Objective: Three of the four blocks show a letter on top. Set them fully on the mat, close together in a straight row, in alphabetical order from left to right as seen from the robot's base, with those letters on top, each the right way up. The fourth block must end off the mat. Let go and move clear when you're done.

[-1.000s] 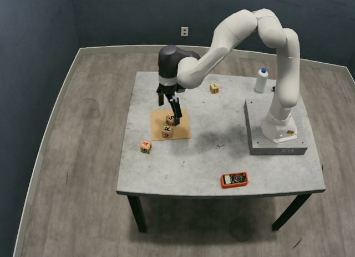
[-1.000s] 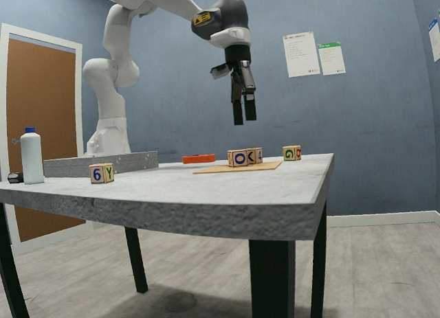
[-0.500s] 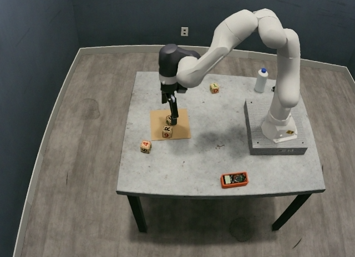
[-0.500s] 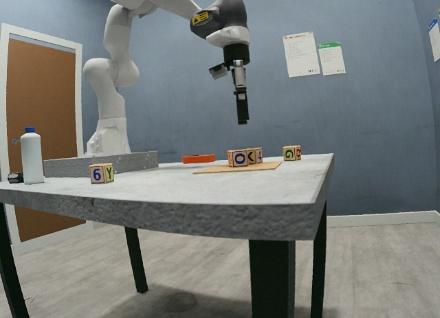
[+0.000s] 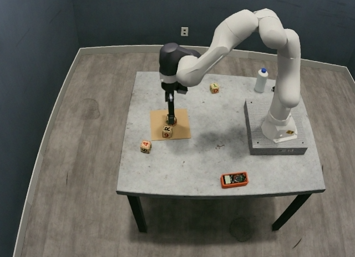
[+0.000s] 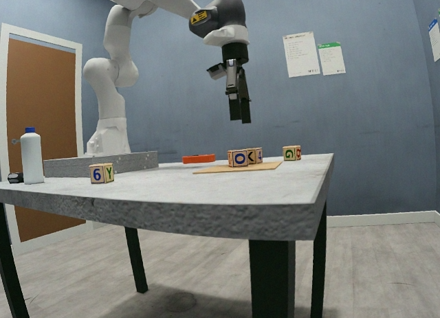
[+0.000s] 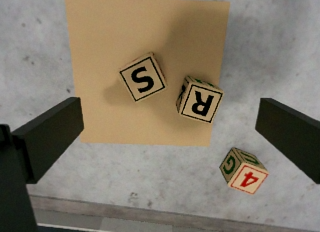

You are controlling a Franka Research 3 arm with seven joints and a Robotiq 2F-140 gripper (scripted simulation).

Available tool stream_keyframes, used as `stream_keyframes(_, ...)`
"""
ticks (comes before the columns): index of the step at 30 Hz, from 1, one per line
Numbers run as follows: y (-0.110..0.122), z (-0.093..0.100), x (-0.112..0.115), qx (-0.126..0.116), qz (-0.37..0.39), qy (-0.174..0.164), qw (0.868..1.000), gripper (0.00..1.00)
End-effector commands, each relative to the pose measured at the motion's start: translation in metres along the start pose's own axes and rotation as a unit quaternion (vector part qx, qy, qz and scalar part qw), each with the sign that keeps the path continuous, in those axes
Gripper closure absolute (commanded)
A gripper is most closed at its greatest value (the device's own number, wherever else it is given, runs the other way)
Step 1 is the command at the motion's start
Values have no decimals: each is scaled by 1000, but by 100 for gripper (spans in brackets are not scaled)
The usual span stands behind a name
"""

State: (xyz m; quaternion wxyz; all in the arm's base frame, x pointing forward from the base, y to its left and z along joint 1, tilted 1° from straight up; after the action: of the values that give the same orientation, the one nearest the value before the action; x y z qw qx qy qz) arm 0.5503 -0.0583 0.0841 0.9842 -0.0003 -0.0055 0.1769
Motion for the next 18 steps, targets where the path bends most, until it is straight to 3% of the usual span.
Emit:
stream_keyframes(1,0,0,-2,-3,-69,3,998,0)
stream_keyframes(18,-6,2,-6,-3,-185,2,983,0)
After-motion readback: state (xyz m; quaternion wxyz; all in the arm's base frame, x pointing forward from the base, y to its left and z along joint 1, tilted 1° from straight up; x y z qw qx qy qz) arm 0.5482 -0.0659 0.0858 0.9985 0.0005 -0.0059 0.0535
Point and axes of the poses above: the point where the finger pads meet when closed, its own z axis back along the fingers, its own y axis across the jaws, x = y × z, the point moved 1 cm from there along z, back along the fingers, and after that the axes turned 13 degrees about z, right-handed, at the moved point
